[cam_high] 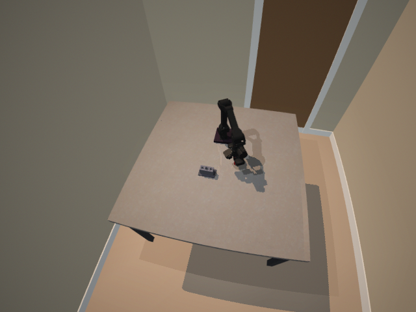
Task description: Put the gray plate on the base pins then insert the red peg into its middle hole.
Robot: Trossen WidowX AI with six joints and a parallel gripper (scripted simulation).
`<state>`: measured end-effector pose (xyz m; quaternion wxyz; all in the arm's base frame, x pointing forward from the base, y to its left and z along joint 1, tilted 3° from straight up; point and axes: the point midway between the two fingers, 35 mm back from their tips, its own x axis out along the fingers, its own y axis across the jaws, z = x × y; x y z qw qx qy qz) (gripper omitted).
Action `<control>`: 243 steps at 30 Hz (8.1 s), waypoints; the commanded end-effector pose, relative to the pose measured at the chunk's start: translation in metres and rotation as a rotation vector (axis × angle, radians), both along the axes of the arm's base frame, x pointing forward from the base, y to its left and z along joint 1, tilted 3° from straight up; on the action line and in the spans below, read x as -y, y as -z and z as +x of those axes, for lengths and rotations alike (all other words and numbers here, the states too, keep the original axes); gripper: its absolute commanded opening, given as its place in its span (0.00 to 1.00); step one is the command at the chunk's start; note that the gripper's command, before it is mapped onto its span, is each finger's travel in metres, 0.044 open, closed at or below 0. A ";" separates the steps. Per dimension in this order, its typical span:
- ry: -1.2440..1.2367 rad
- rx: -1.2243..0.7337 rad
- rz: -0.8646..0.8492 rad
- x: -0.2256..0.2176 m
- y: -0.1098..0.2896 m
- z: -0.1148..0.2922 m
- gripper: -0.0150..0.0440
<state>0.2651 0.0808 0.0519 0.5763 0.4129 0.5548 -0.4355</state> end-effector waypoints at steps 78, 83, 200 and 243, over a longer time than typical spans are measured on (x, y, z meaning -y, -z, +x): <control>0.013 0.015 0.007 0.087 -0.078 0.055 0.25; 0.011 0.015 0.004 0.101 -0.080 0.060 0.25; 0.005 0.010 -0.018 0.205 -0.069 0.075 0.43; -0.002 0.007 -0.019 0.199 -0.090 0.072 0.51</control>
